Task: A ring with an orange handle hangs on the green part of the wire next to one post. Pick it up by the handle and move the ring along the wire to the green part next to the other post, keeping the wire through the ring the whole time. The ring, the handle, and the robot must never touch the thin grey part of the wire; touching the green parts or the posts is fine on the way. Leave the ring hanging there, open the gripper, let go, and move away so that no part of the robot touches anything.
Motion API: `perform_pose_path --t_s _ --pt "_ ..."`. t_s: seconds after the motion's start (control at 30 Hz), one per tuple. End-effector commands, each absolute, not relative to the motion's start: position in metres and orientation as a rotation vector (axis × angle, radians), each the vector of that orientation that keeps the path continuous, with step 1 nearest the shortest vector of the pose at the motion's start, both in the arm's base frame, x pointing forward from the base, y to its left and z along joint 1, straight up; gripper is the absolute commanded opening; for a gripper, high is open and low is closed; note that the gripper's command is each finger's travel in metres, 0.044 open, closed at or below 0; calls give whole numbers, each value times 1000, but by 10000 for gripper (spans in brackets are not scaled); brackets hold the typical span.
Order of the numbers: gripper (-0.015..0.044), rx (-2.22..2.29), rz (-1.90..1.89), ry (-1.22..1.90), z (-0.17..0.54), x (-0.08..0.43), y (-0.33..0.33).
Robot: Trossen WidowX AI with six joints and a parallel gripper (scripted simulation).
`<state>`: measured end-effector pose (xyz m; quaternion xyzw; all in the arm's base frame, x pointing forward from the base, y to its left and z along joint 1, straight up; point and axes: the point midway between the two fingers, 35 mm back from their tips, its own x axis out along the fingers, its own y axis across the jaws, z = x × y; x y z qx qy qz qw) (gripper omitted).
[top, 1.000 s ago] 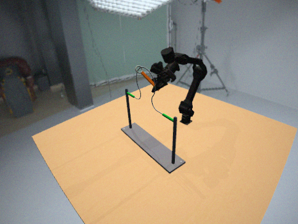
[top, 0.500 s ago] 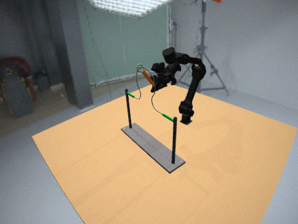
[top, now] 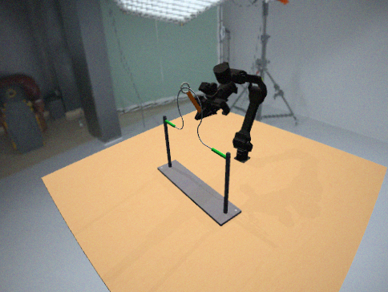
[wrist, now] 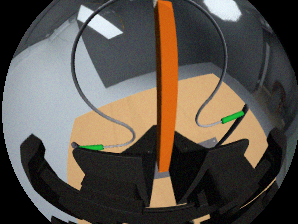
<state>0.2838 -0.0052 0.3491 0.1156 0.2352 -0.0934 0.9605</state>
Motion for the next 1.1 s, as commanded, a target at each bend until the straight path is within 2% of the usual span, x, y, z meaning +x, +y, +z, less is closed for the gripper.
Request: perform_pose_path --t_s 0.0,1.07 --pt "-150 181 -204 477 349 284 -7" --pt "-150 -238 -311 472 349 282 -21"
